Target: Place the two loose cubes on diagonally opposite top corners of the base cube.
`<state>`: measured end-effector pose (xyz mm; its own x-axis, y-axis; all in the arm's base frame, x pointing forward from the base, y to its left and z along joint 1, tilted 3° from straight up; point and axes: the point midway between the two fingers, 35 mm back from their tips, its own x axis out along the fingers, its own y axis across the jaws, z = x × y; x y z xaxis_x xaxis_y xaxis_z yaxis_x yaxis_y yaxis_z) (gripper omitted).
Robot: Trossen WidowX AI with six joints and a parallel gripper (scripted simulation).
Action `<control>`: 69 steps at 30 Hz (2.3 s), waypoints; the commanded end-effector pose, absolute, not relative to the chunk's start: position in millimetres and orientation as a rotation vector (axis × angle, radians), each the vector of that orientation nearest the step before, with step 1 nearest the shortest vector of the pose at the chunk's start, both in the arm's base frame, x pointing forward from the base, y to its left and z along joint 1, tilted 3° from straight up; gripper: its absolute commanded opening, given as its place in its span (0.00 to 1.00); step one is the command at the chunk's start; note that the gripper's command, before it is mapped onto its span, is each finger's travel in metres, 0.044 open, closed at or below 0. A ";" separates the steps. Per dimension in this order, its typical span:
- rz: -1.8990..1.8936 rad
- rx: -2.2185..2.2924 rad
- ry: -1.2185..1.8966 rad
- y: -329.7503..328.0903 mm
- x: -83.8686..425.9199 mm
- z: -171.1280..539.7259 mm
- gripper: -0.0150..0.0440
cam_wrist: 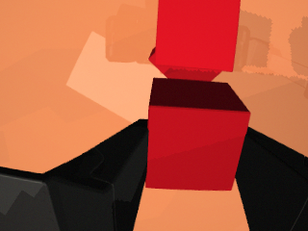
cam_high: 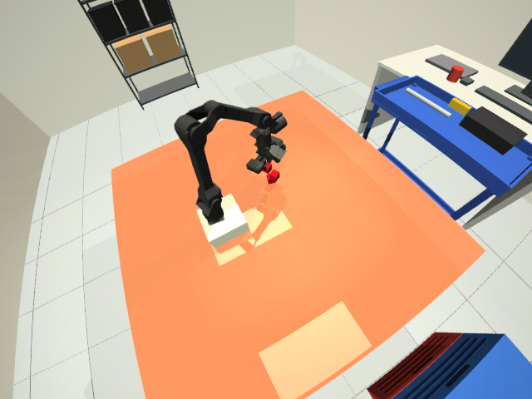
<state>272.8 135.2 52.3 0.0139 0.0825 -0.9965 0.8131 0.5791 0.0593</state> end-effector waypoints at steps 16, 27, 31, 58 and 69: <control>-0.686 0.785 1.469 136.3 270.8 24.9 0.43; -0.686 0.785 1.469 136.4 270.8 23.5 0.43; -0.686 0.785 1.469 136.4 270.8 23.5 0.43; -0.683 0.787 1.471 135.8 270.9 43.0 0.60; -0.683 0.787 1.471 134.6 270.9 61.8 0.60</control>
